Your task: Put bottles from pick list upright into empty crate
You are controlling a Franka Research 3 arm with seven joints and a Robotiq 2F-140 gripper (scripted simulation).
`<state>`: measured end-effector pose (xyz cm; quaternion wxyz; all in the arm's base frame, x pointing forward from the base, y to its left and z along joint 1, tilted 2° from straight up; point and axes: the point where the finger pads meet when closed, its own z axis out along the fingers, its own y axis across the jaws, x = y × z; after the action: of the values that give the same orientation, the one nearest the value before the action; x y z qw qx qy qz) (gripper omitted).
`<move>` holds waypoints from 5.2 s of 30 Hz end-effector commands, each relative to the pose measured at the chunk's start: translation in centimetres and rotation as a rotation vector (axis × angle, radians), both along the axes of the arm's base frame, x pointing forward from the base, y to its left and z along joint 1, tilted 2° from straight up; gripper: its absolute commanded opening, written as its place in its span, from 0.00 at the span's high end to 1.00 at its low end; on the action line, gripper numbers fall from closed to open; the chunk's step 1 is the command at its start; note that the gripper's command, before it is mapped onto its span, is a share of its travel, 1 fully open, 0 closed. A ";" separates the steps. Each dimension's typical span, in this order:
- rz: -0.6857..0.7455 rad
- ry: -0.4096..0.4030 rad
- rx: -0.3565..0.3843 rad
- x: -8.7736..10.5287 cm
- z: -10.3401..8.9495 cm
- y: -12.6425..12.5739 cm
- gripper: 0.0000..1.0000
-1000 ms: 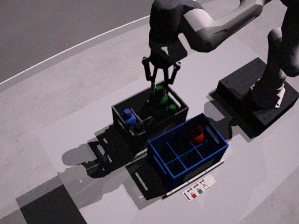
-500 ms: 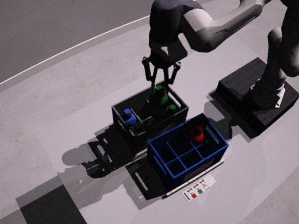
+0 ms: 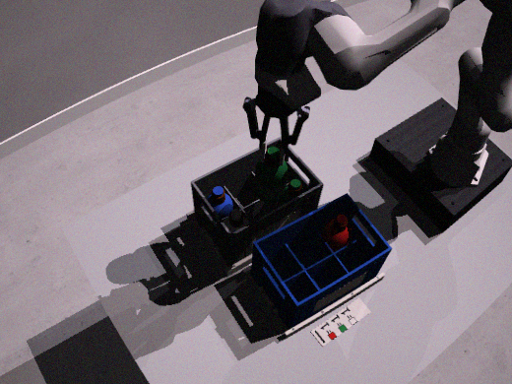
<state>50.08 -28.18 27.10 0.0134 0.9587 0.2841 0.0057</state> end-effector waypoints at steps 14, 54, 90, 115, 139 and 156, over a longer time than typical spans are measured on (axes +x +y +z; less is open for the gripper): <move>0.004 -0.013 -0.006 0.3 0.8 -0.1 1.00; 0.004 -0.013 -0.006 0.3 0.8 -0.1 1.00; 0.004 -0.013 -0.006 0.3 0.8 -0.1 1.00; 0.004 -0.013 -0.006 0.3 0.7 1.7 1.00; 0.004 -0.013 -0.006 0.3 0.6 6.1 1.00; 0.004 -0.013 -0.006 0.2 0.5 9.1 1.00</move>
<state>49.88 -19.64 27.08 0.0132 0.9553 0.2952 0.0041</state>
